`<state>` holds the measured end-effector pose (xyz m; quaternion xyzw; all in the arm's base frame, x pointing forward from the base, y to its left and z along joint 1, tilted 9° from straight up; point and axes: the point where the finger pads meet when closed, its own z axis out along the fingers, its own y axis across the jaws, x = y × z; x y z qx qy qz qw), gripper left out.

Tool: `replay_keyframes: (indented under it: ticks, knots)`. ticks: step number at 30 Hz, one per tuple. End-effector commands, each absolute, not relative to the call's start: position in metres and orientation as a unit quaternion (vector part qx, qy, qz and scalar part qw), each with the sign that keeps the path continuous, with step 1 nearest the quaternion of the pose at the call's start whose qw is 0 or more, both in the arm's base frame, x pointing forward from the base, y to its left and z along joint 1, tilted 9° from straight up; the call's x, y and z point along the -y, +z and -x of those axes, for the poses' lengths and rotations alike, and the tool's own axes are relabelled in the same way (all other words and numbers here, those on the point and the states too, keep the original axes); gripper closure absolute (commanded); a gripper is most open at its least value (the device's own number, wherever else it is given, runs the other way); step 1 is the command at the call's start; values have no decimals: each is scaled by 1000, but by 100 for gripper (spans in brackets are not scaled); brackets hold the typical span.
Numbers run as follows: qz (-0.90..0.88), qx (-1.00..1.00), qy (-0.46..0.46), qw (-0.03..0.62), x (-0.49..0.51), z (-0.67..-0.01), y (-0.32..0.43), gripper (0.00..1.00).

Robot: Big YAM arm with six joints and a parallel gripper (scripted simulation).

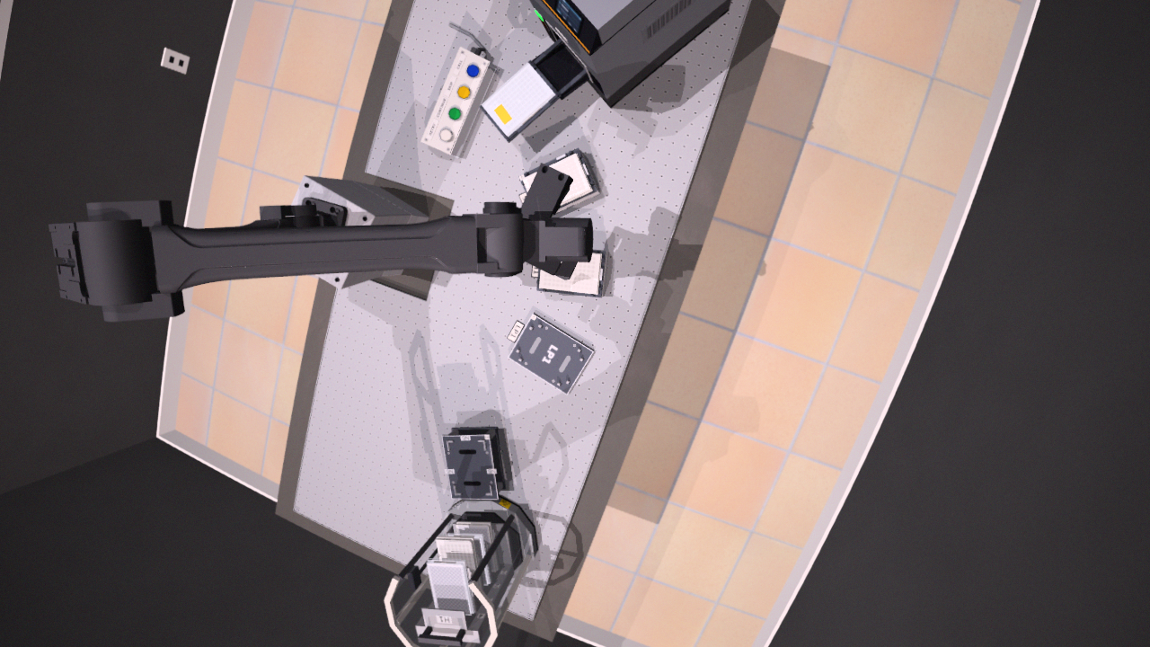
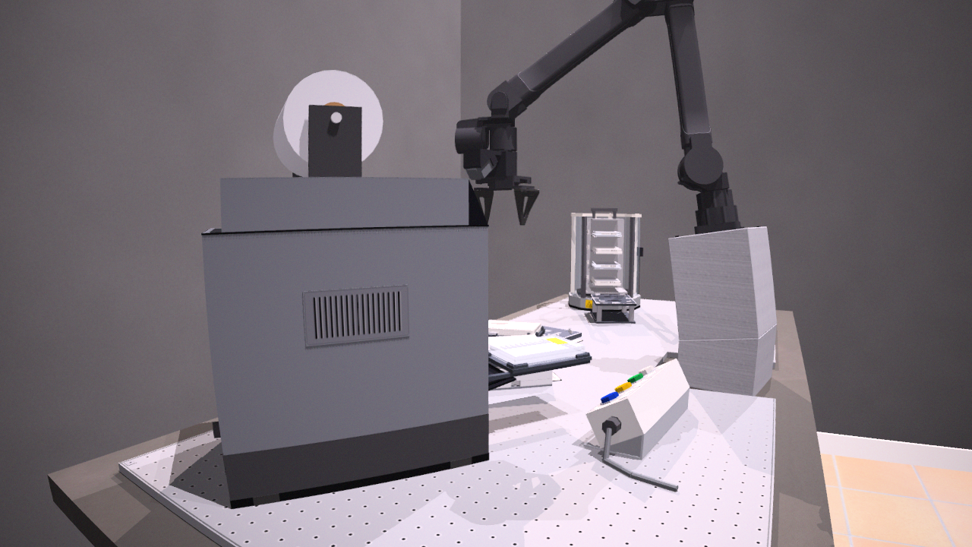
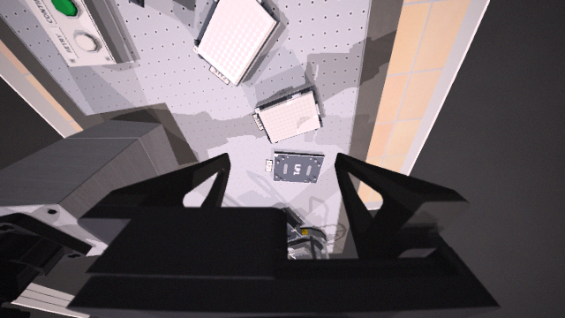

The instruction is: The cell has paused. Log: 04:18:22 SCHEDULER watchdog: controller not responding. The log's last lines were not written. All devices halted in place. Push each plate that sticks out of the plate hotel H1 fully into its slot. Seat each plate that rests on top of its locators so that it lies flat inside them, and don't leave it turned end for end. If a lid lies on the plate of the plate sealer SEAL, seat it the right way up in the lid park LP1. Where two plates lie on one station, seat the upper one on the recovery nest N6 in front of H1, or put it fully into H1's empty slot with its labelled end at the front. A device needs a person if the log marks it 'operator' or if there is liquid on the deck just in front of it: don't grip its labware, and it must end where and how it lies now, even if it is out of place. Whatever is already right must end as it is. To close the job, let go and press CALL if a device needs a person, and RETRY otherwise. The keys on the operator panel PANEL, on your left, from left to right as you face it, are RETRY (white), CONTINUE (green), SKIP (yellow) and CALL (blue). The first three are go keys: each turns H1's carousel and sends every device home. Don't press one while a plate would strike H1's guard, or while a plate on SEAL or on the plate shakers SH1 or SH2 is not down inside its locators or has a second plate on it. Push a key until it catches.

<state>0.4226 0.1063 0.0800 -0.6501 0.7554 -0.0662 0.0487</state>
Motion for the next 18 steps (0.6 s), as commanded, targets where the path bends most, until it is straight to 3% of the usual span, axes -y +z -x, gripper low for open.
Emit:
replay_keyframes:
  ticks: [1,18]
  knots:
    - [688,-720,-73,51,-104,-424,82,0]
    - [771,-630,-82,48,-108,-432,90,0]
